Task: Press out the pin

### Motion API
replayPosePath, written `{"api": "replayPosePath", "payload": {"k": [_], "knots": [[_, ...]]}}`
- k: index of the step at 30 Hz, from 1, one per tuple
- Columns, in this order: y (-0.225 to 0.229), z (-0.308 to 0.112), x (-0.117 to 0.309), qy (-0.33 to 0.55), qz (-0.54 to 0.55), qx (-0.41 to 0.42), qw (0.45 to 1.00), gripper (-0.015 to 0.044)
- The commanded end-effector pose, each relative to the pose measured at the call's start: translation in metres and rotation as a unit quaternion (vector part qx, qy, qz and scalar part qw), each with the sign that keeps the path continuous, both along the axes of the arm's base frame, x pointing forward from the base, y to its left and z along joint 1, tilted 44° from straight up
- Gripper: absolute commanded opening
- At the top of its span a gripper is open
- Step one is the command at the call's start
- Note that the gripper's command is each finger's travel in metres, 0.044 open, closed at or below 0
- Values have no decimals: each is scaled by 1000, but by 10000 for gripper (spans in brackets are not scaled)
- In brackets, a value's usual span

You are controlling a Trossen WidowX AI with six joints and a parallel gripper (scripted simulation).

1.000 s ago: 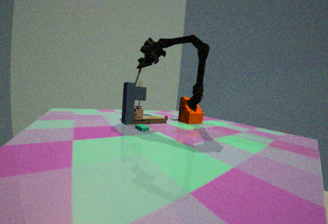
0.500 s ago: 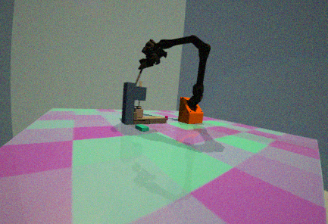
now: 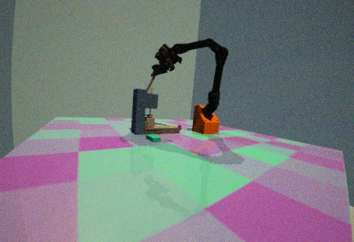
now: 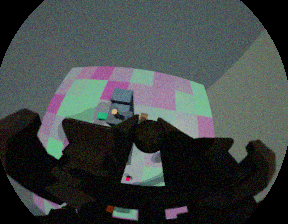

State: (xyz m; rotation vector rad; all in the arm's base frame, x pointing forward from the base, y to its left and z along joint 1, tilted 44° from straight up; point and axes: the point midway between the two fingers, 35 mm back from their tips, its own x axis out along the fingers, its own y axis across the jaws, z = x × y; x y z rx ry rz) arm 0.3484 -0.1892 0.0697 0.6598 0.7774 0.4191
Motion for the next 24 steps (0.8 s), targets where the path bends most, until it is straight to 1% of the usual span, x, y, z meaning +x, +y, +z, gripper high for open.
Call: {"api": "replayPosePath", "payload": {"k": [1,24], "knots": [[1,-2,-6,6,-1,-1,1000,0],[4,-7,-17,6,-1,-1,1000,0]]}}
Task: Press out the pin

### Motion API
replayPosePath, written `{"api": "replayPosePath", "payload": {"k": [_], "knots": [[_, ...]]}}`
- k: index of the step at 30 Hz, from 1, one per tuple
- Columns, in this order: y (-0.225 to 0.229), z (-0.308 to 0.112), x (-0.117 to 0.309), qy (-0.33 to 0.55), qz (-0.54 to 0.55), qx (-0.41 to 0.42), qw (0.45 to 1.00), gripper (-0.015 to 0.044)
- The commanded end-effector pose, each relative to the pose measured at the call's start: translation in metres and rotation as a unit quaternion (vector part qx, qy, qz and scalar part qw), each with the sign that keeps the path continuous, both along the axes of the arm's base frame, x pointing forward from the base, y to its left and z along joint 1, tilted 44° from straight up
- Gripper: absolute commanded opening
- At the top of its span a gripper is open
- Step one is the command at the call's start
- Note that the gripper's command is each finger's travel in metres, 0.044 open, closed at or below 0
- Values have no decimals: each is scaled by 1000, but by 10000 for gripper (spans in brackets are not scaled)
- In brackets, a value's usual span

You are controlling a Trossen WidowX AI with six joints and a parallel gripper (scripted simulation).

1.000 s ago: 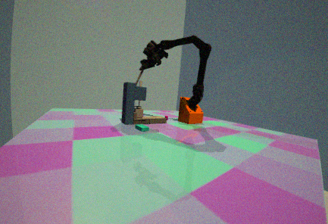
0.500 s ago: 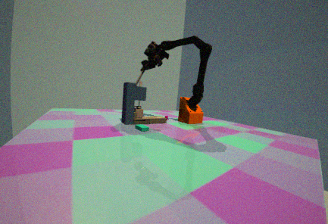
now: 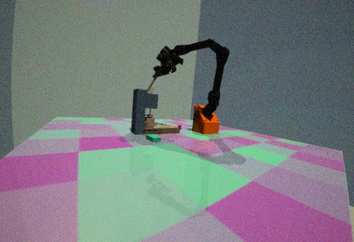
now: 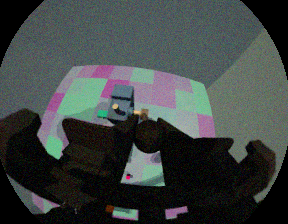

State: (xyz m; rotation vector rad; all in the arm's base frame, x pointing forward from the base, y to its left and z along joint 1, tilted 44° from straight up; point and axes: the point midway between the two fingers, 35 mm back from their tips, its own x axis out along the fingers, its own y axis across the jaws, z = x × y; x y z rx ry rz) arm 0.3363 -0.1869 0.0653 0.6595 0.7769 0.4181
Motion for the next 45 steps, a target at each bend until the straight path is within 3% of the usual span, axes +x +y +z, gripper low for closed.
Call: {"api": "replayPosePath", "payload": {"k": [1,45], "knots": [[1,-3,-6,6,0,0,1000,0],[8,-13,-25,7,0,0,1000,0]]}}
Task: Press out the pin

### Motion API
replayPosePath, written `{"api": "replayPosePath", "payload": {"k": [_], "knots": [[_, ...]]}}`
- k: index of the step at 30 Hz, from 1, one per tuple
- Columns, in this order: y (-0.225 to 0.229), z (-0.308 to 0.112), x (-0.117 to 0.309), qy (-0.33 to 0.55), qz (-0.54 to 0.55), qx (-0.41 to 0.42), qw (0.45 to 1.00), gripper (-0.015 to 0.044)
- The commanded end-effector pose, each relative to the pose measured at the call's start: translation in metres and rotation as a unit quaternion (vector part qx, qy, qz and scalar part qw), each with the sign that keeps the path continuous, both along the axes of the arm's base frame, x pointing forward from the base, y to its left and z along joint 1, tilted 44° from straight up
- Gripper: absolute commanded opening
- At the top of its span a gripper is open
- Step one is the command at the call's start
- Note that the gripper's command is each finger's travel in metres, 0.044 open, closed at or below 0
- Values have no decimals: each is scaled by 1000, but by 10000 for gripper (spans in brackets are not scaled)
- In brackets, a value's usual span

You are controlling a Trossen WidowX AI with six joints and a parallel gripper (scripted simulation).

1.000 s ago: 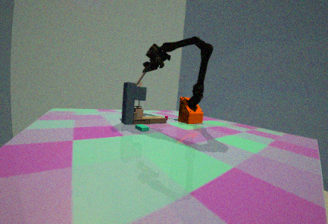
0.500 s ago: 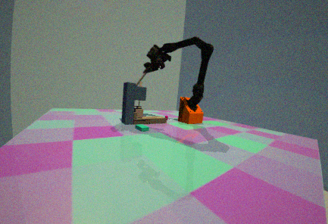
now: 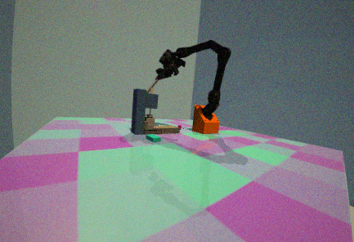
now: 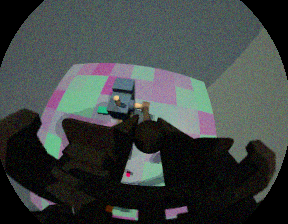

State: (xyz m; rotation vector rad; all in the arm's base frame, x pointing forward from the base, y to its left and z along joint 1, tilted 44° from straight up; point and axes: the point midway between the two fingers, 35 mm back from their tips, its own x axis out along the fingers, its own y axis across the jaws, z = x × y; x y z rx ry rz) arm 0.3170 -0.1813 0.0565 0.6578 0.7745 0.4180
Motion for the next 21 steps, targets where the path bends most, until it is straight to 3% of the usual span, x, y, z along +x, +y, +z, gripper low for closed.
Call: {"api": "replayPosePath", "payload": {"k": [1,21], "knots": [[2,-4,-7,8,0,0,1000,0],[6,-9,-15,8,0,0,1000,0]]}}
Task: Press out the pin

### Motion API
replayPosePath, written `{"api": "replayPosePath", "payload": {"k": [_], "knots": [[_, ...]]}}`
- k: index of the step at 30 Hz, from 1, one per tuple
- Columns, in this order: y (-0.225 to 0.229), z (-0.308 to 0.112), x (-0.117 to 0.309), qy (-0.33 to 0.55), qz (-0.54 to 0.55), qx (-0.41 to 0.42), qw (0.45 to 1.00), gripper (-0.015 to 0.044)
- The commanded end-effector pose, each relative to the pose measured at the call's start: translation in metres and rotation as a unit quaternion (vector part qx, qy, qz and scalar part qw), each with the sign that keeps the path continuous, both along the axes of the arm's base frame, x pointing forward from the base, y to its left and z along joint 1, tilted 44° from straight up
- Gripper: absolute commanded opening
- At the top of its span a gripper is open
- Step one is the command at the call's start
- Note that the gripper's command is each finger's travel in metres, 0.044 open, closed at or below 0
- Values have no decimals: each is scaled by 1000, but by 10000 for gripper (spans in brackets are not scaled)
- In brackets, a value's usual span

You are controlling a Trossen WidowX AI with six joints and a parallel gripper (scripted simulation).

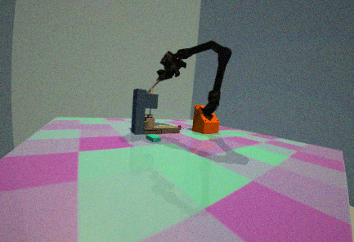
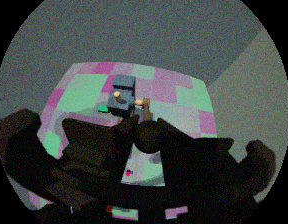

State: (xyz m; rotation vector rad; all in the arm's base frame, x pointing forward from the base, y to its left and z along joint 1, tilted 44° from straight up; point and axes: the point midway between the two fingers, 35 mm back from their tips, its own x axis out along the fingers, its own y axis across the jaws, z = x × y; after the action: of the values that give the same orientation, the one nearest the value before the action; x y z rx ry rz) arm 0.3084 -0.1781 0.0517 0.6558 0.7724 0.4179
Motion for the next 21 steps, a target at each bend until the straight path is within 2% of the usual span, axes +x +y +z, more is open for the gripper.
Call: {"api": "replayPosePath", "payload": {"k": [1,21], "knots": [[3,-5,-7,10,0,1,1000,0],[7,-10,-15,10,0,1,1000,0]]}}
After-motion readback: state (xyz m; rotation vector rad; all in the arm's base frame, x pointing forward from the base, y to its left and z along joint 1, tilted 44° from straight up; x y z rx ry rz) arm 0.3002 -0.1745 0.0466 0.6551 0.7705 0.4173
